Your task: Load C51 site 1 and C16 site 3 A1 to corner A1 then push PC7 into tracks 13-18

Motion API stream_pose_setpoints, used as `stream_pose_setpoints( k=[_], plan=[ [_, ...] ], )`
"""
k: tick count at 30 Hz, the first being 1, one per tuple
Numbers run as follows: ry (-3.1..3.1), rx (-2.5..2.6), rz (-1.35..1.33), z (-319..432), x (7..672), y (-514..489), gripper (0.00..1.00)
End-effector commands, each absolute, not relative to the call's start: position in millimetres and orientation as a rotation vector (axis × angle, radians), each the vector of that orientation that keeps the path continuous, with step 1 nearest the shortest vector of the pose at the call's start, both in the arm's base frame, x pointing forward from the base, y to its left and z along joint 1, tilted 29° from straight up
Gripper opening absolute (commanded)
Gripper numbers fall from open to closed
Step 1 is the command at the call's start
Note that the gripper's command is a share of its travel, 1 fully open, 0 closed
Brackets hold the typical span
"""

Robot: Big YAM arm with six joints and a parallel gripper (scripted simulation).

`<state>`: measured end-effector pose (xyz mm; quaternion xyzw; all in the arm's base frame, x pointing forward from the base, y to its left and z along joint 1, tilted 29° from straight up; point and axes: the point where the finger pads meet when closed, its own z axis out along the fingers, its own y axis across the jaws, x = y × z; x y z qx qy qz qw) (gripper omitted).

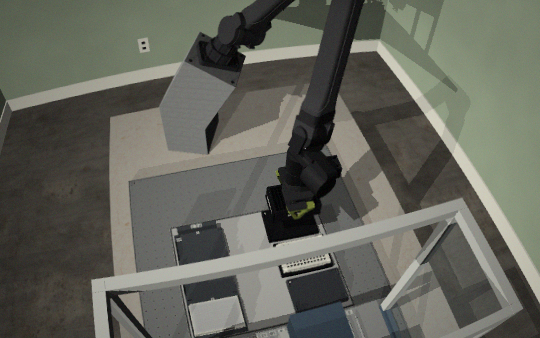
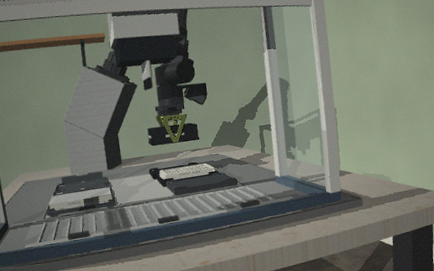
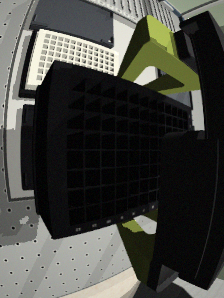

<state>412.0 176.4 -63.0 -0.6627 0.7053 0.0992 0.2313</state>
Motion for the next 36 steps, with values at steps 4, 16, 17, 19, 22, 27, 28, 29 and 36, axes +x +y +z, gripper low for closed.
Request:
stream_pose_setpoints(
  k=[4,16,17,19,22,27,28,29,36],
  plan=[
    [1.926,-1.799,0.243,-41,421,164,0.00],
    [1.906,-1.838,0.248,-69,417,137,0.00],
    [1.898,-1.835,0.238,-66,420,134,0.00],
    [1.894,-1.833,0.233,-67,422,127,0.00],
    [1.896,-1.834,0.235,-76,428,117,0.00],
    [1.866,-1.822,0.197,-64,440,106,0.00],
    [1.866,-1.822,0.196,-66,441,103,0.00],
    [1.883,-1.829,0.216,-77,437,99,0.00],
    [1.901,-1.835,0.238,-96,434,72,0.00]
  ],
)
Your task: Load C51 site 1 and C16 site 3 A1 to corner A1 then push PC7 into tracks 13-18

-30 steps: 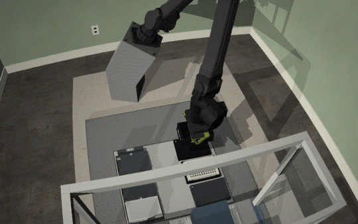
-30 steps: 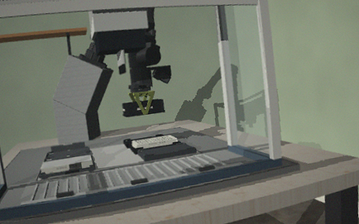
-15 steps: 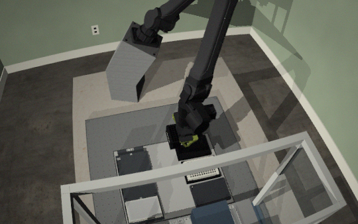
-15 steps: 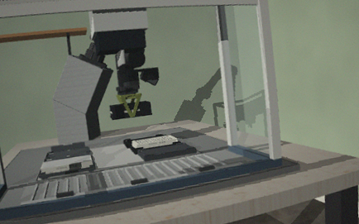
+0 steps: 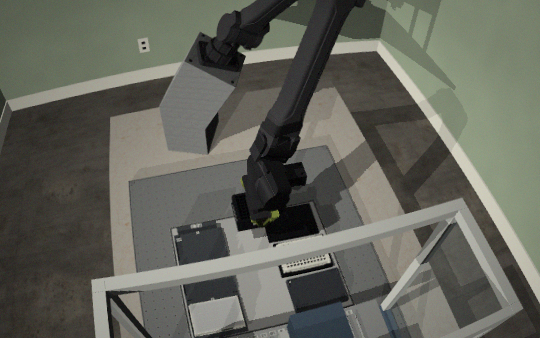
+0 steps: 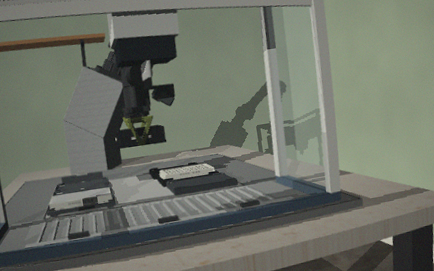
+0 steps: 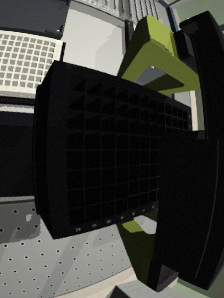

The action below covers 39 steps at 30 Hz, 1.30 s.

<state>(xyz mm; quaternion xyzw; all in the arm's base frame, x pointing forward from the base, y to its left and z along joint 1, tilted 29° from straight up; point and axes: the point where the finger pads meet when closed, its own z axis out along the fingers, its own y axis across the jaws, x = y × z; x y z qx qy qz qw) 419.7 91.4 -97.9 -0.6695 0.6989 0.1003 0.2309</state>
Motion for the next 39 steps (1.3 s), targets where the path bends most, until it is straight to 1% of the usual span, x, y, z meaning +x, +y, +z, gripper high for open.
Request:
stream_pose_setpoints(
  k=[1,8,9,22,24,25,27,39],
  plan=[
    [1.904,-1.835,0.242,-98,433,69,0.00],
    [1.892,-1.832,0.222,-97,440,50,0.00],
    [1.908,-1.836,0.248,-109,434,47,0.00],
    [1.909,-1.835,0.246,-132,439,-1,0.00],
    [1.909,-1.835,0.246,-132,439,-1,0.00],
    [1.888,-1.832,0.204,-118,449,-7,0.00],
    [1.909,-1.834,0.245,-137,440,-12,0.00],
    [1.905,-1.834,0.233,-155,447,-57,0.00]
  ],
)
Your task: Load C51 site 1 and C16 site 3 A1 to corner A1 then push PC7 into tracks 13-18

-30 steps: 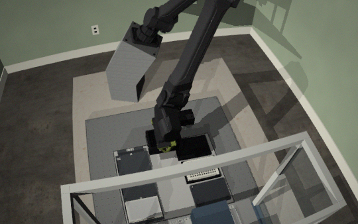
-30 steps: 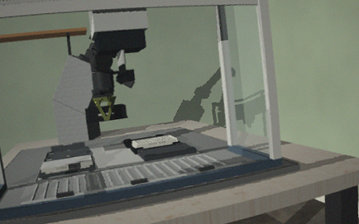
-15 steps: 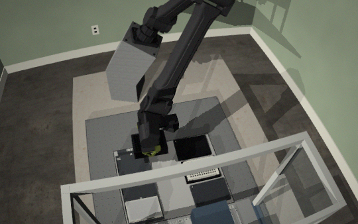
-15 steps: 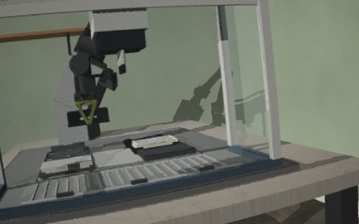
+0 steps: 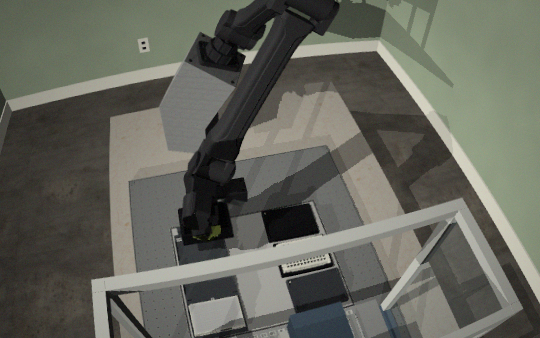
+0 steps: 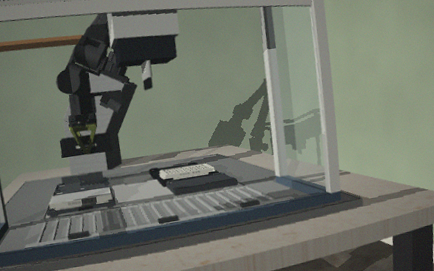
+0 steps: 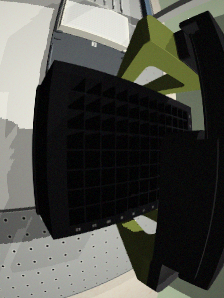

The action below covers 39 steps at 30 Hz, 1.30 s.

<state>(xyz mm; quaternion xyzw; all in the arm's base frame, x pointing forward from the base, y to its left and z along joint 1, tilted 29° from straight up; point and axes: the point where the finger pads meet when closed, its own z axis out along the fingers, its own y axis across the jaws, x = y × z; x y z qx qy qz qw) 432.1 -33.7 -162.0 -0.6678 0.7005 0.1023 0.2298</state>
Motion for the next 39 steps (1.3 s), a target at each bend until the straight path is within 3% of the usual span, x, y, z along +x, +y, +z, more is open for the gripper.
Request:
stream_pose_setpoints(
  k=[1,39],
  plan=[
    [1.905,-1.834,0.233,-155,447,-57,0.00],
    [1.891,-1.849,0.231,-175,456,-54,0.00]
  ],
)
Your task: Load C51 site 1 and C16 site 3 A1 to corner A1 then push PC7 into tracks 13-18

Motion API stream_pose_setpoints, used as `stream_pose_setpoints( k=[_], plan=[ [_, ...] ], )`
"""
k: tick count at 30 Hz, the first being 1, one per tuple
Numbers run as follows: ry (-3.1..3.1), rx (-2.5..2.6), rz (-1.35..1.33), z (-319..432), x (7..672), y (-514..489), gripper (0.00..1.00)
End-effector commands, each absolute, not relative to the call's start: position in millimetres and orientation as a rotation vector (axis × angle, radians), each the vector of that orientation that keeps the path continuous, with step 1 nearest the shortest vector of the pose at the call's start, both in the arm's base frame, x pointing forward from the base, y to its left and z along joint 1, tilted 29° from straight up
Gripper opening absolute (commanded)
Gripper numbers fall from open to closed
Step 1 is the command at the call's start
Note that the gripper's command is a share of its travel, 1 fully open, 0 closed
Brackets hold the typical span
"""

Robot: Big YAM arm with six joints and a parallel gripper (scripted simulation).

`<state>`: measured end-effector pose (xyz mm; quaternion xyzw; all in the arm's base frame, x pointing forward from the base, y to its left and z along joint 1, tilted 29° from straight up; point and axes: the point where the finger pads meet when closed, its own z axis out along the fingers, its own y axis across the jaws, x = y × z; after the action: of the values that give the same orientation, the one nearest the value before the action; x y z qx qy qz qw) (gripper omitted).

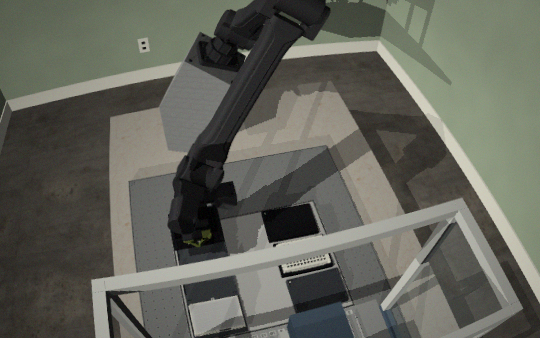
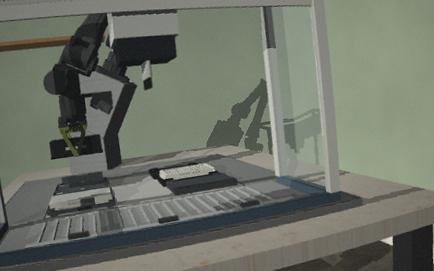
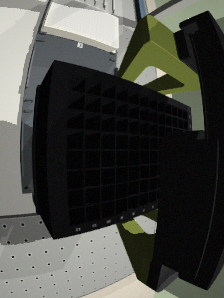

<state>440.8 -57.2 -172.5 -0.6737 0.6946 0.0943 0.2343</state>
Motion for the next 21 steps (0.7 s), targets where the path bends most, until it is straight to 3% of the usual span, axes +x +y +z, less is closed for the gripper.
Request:
stream_pose_setpoints(
  k=[1,21],
  plan=[
    [1.891,-1.849,0.231,-177,456,-53,0.00],
    [1.894,-1.849,0.237,-219,467,-30,0.00]
  ],
)
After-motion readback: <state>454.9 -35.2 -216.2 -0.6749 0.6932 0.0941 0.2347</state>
